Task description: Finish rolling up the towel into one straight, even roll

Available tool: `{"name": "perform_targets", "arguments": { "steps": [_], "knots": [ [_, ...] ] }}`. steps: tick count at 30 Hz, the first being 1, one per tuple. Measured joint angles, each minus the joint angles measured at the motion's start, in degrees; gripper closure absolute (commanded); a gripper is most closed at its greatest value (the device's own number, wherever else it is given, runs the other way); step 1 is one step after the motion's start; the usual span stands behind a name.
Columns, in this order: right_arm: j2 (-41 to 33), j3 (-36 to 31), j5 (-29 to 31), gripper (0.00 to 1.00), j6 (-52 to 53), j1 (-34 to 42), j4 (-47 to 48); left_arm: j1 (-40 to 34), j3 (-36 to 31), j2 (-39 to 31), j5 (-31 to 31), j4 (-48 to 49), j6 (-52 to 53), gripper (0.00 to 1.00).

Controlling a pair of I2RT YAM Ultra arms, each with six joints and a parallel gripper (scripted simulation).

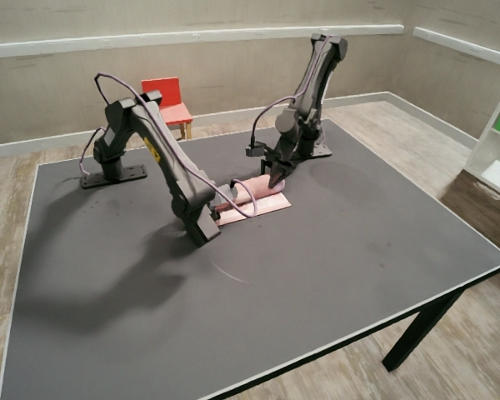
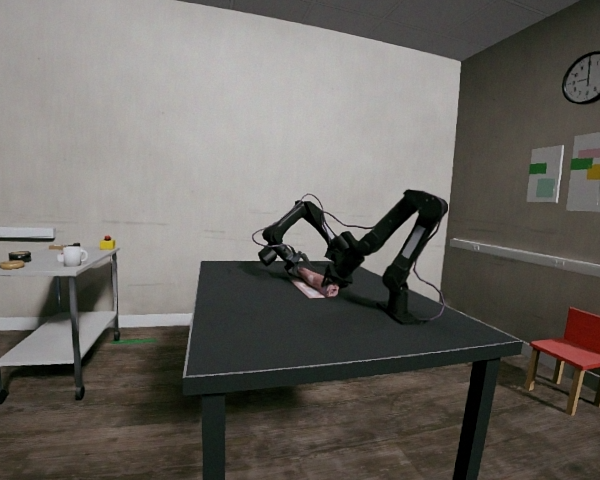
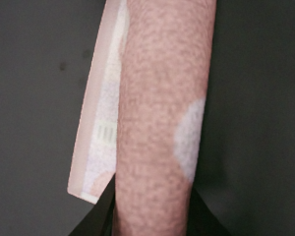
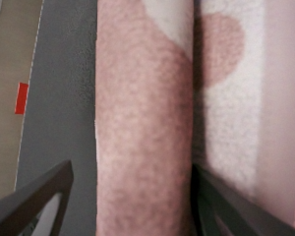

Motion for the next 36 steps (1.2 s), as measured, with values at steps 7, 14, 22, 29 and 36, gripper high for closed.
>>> {"name": "perform_targets", "arguments": {
  "steps": [7,14,22,29,36],
  "knots": [
    [-0.15,-0.02,-0.24,0.15,0.00,0.00,-0.94,0.00,0.00,0.00,0.00,0.00,0.00,0.56],
    [-2.29,-0.02,0.42,0.15,0.22,-2.43,-0.92,1.51,1.75,1.07,2.05,-1.66,-0.35,0.56],
    [-5.60,1.57,1.27,0.15,0.90,-6.32,-0.94,5.53,5.16,3.28,7.54,-5.95,-1.09,0.56],
    [-6.54,2.27,1.79,0.13,1.05,-7.34,-0.94,11.26,10.64,7.93,15.91,-12.31,-1.79,0.56],
    [-6.60,2.25,3.21,0.11,-1.51,-6.49,-0.85,15.50,15.52,13.14,23.93,-18.60,-1.95,0.56]
  ]
}}
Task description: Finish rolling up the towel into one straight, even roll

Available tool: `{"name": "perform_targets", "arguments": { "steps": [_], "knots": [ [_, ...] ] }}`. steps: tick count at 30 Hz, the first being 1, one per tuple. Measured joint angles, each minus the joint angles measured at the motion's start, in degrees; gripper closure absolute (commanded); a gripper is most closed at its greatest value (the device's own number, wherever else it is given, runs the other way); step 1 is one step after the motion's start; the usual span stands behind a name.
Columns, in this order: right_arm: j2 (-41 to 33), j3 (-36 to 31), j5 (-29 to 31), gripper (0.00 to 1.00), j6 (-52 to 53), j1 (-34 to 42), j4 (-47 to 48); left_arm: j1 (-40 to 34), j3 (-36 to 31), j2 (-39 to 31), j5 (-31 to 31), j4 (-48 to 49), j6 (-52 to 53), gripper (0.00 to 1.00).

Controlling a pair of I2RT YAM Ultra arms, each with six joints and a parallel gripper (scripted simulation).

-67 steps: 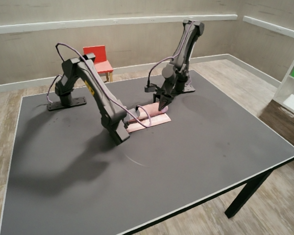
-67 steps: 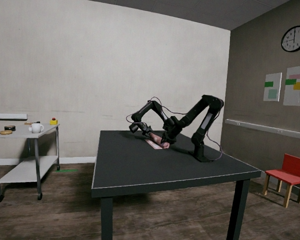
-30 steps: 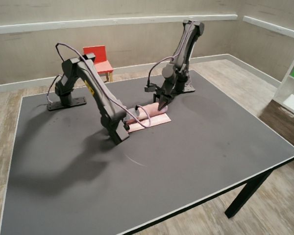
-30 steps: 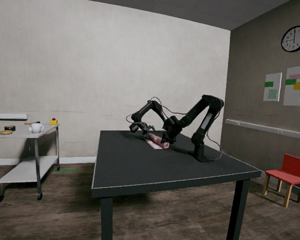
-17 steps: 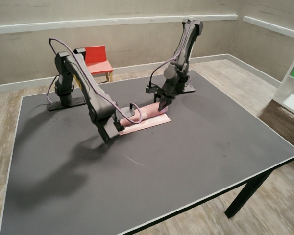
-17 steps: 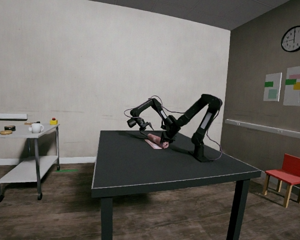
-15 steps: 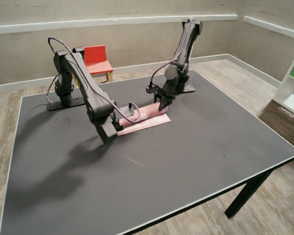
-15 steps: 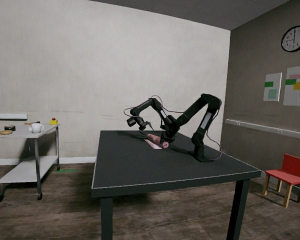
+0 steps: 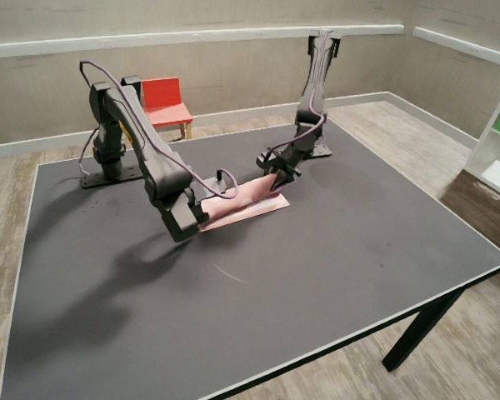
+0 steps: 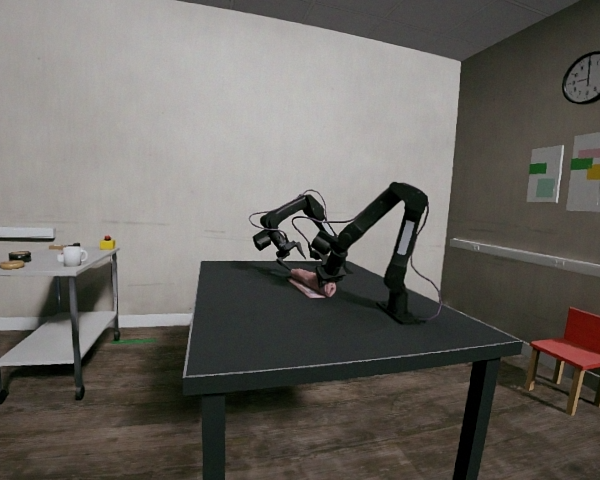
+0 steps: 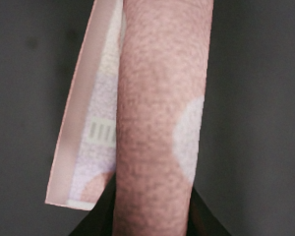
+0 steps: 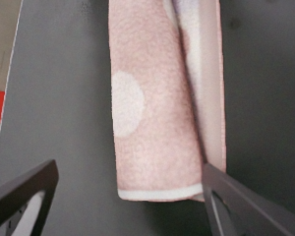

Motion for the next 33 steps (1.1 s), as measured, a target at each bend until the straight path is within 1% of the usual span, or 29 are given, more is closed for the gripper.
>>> {"name": "perform_targets", "arguments": {
  "steps": [1,3,8,12,15,20,24,28,33],
  "knots": [
    [-0.39,-0.42,0.22,0.10,-0.44,0.28,0.72,0.68,0.85,1.01,1.18,-1.03,0.02,0.56],
    [-2.95,-3.61,0.74,0.09,-1.05,1.03,3.54,2.10,2.69,3.17,3.61,-3.08,0.13,0.56],
    [-14.86,-16.63,2.12,0.08,-1.22,3.52,13.68,5.27,7.37,8.85,9.53,-8.63,0.96,0.56],
    [-24.20,-26.43,3.26,0.06,-0.35,5.53,23.78,7.21,10.88,13.42,13.86,-13.35,2.12,0.56],
    [-28.30,-31.28,4.04,0.06,0.42,6.58,29.97,8.04,12.41,15.61,16.04,-15.93,2.99,0.56],
    [-37.44,-44.09,6.69,0.04,2.58,8.59,43.93,9.16,15.72,19.80,19.54,-21.33,5.14,0.56],
    [-44.13,-52.24,8.94,0.02,4.46,10.67,53.94,10.01,17.92,22.93,21.73,-25.07,6.86,0.56],
    [-47.30,-56.74,10.78,0.02,6.23,11.58,61.31,10.40,19.32,24.85,23.15,-28.02,8.44,0.56],
    [-47.39,-57.66,11.91,0.02,7.10,11.63,66.05,10.43,19.69,25.49,23.91,-29.92,9.68,0.56]
  ]
}}
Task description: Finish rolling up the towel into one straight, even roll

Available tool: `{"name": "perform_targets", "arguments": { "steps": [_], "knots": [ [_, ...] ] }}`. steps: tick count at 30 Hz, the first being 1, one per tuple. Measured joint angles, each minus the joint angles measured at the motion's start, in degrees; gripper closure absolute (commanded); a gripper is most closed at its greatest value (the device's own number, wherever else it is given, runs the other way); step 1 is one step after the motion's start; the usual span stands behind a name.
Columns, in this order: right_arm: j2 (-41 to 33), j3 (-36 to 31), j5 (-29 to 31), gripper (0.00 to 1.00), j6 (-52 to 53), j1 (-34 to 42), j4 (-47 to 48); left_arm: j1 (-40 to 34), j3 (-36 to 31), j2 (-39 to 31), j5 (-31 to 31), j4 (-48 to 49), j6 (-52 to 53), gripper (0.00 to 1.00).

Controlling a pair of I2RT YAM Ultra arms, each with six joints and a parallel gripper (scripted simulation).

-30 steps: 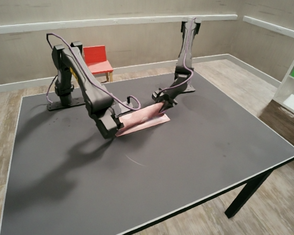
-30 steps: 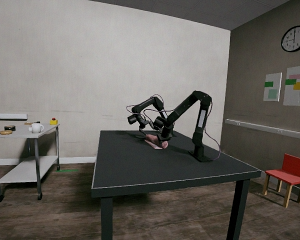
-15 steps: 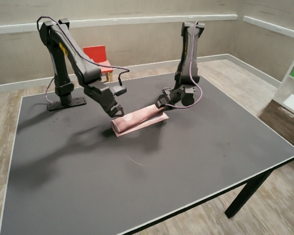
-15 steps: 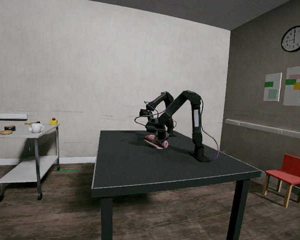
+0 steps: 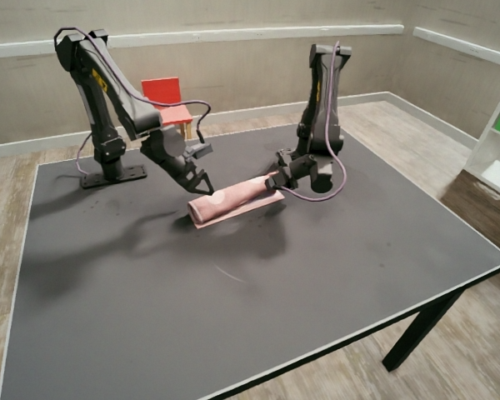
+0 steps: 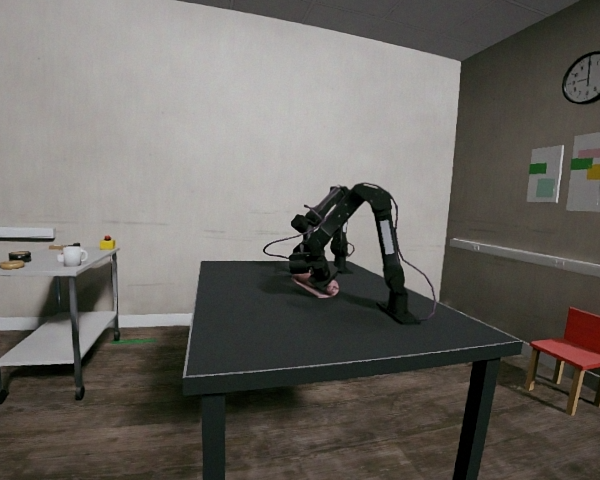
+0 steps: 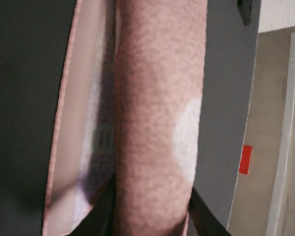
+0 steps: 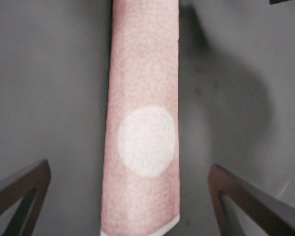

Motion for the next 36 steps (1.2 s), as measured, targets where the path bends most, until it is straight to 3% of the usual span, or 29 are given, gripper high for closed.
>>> {"name": "perform_targets", "arguments": {
  "steps": [11,26,33,36],
  "knots": [
    [5.29,5.16,-1.88,0.02,-5.01,-2.62,0.07,0.00,0.02,1.75,0.83,-0.13,1.03,0.56],
    [11.41,-3.52,-2.12,0.02,-5.46,-2.64,12.00,0.00,0.02,1.75,0.85,-0.13,1.16,0.56],
    [12.31,-2.69,-2.19,0.02,-4.81,-1.51,14.14,0.00,0.02,1.75,0.85,-0.13,1.16,0.56],
    [12.57,-1.90,-2.10,0.15,-4.72,-1.49,14.19,0.00,0.02,1.75,0.85,-0.13,1.16,0.56]
  ]
}}
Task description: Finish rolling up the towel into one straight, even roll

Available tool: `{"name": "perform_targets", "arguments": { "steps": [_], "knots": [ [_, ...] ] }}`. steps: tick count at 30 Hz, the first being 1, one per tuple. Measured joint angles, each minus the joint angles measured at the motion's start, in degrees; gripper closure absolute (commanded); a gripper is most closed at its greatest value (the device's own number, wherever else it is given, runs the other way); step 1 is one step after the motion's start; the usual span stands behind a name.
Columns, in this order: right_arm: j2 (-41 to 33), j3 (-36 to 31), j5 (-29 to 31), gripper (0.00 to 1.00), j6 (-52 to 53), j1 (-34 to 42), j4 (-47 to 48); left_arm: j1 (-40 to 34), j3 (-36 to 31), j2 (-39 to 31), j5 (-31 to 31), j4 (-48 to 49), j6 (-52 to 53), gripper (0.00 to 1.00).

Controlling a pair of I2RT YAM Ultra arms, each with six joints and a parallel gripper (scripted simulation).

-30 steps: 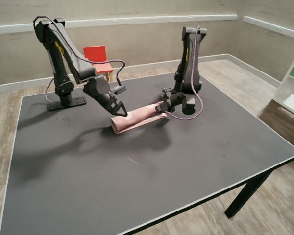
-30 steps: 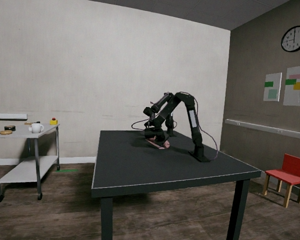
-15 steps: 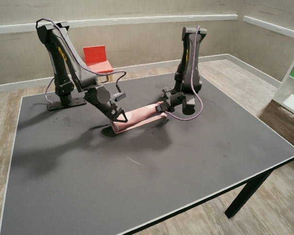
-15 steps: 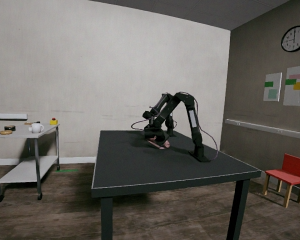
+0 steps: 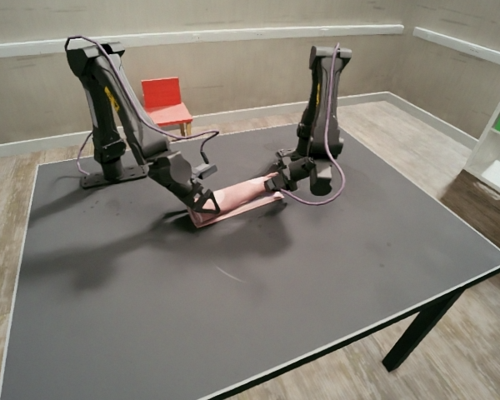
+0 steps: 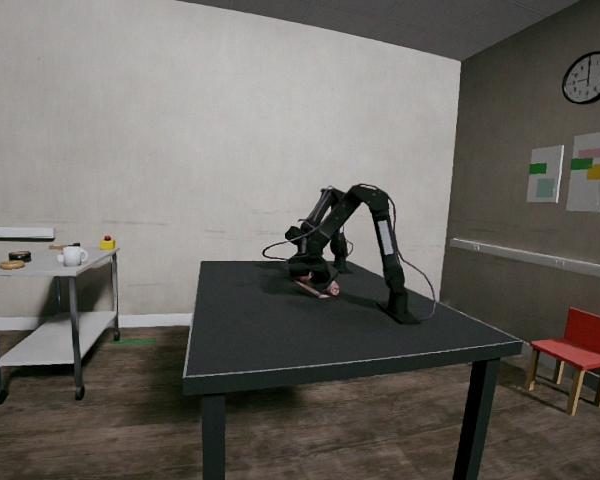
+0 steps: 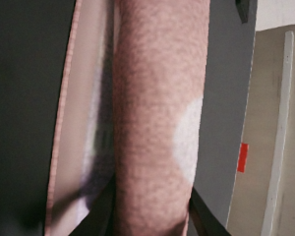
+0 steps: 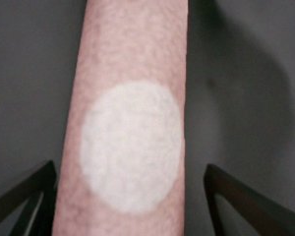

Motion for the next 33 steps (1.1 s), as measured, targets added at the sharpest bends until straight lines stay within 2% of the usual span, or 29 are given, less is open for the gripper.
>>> {"name": "perform_targets", "arguments": {
  "steps": [6,10,33],
  "knots": [
    [0.02,0.28,0.04,0.40,0.09,0.02,0.04,0.00,0.00,0.00,0.00,0.00,0.00,0.56],
    [0.00,0.28,0.04,0.45,0.11,0.02,0.07,0.00,0.00,0.00,0.00,0.00,0.00,0.56],
    [0.00,0.28,0.04,0.51,0.11,0.02,0.04,0.00,0.00,0.00,0.00,0.00,0.00,0.56]
  ]
}}
